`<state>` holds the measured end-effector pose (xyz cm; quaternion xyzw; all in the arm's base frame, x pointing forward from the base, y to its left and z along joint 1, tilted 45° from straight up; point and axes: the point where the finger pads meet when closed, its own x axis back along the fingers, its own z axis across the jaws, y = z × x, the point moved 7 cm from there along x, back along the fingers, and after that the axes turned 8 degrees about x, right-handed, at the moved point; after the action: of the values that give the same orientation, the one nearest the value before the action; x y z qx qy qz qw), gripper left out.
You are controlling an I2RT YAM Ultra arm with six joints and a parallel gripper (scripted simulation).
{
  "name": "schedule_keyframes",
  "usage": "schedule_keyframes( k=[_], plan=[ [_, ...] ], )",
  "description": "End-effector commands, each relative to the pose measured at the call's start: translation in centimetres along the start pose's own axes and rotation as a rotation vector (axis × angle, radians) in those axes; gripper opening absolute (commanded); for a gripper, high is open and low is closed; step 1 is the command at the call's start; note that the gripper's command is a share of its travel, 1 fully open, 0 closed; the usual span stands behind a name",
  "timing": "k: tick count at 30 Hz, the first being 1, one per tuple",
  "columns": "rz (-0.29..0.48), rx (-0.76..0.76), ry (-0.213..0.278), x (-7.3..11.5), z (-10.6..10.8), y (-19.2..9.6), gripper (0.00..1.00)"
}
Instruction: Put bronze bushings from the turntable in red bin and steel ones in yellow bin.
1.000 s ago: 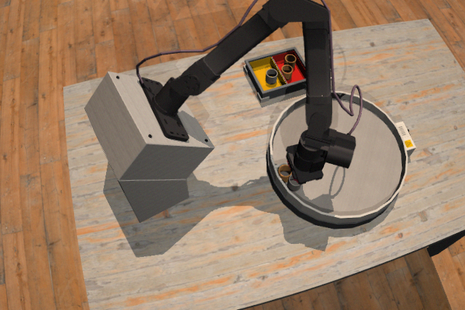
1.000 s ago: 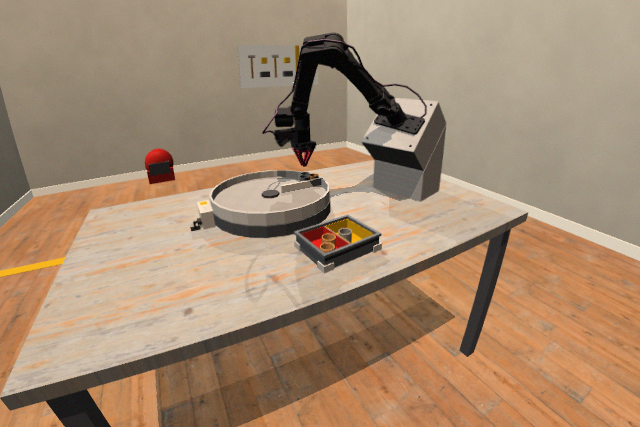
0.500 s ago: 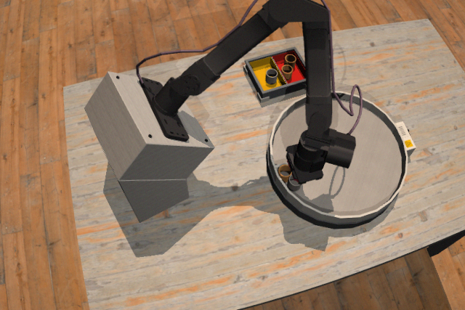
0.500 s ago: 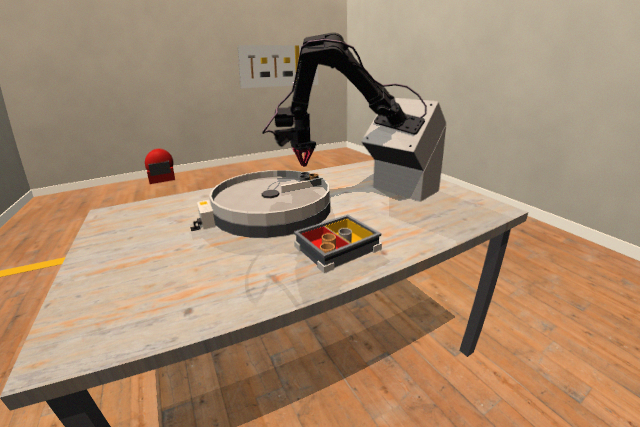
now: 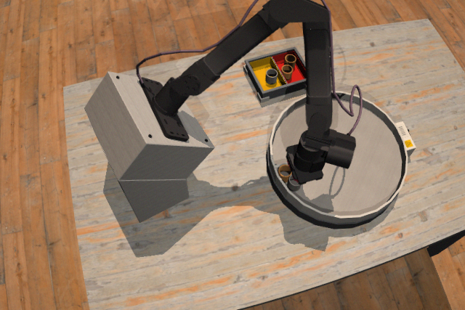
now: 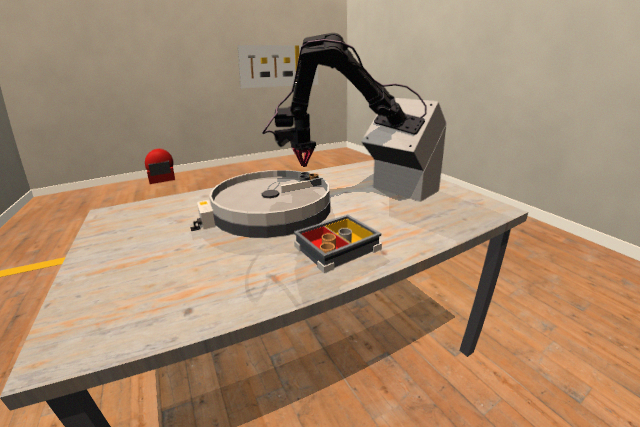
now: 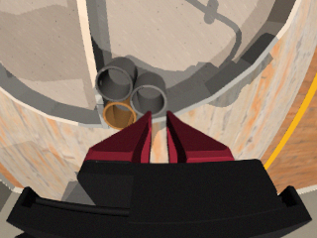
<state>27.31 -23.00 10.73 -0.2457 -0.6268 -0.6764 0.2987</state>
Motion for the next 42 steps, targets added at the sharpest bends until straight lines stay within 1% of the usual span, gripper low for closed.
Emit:
schedule_keyframes(
  k=[1,4,5,42],
  plan=[
    [-0.016,-0.007,-0.011,0.53,-1.16,0.10,0.14],
    [-0.022,-0.001,-0.017,0.80,-1.17,0.35,0.14],
    [-0.032,0.009,-0.026,1.07,-1.19,0.65,0.14],
    [-0.029,0.003,-0.023,0.98,-1.13,0.47,0.14]
  ],
)
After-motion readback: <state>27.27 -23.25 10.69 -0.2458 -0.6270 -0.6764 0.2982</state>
